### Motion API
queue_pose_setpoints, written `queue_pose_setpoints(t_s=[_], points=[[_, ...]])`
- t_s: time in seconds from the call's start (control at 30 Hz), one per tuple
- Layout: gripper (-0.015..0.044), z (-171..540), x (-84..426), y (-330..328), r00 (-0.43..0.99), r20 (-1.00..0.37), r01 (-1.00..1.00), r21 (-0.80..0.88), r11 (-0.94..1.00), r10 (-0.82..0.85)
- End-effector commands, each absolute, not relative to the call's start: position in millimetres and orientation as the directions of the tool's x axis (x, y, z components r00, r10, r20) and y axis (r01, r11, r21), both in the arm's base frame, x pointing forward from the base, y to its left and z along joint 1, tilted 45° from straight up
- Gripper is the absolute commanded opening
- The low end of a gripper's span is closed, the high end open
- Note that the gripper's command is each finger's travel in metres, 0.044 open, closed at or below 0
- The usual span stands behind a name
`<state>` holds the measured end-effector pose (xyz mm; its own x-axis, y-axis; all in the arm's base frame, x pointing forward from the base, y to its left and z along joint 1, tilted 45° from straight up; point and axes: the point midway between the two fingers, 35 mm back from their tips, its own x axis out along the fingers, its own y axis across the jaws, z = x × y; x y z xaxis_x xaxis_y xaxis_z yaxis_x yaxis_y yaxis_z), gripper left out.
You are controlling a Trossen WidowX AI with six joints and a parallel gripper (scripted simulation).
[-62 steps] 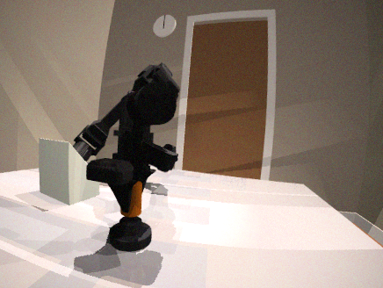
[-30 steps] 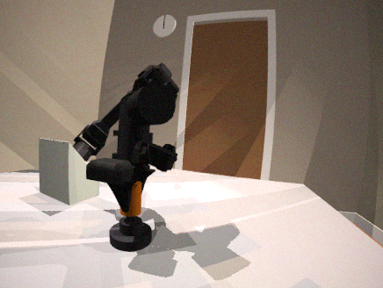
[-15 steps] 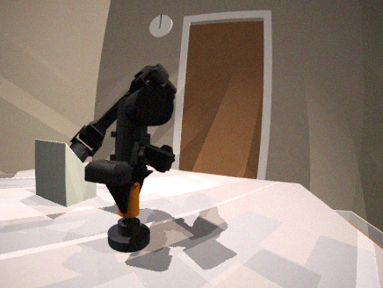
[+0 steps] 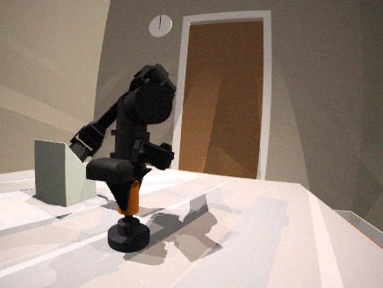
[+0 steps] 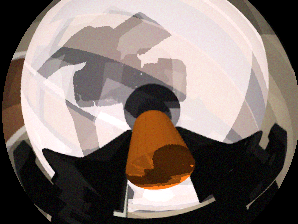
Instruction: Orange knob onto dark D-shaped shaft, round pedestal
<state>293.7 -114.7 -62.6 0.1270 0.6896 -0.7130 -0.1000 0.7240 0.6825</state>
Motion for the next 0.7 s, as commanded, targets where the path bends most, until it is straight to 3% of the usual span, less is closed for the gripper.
queue_pose_setpoints(t_s=[0.0, 0.67], points=[[0.0000, -62.8, 295.7, -115.5, 0.130, -0.714, -0.113, 0.679, 0.725, 0.688], [0.0000, -67.8, 299.6, -116.1, 0.130, -0.714, -0.114, 0.679, 0.725, 0.688]])
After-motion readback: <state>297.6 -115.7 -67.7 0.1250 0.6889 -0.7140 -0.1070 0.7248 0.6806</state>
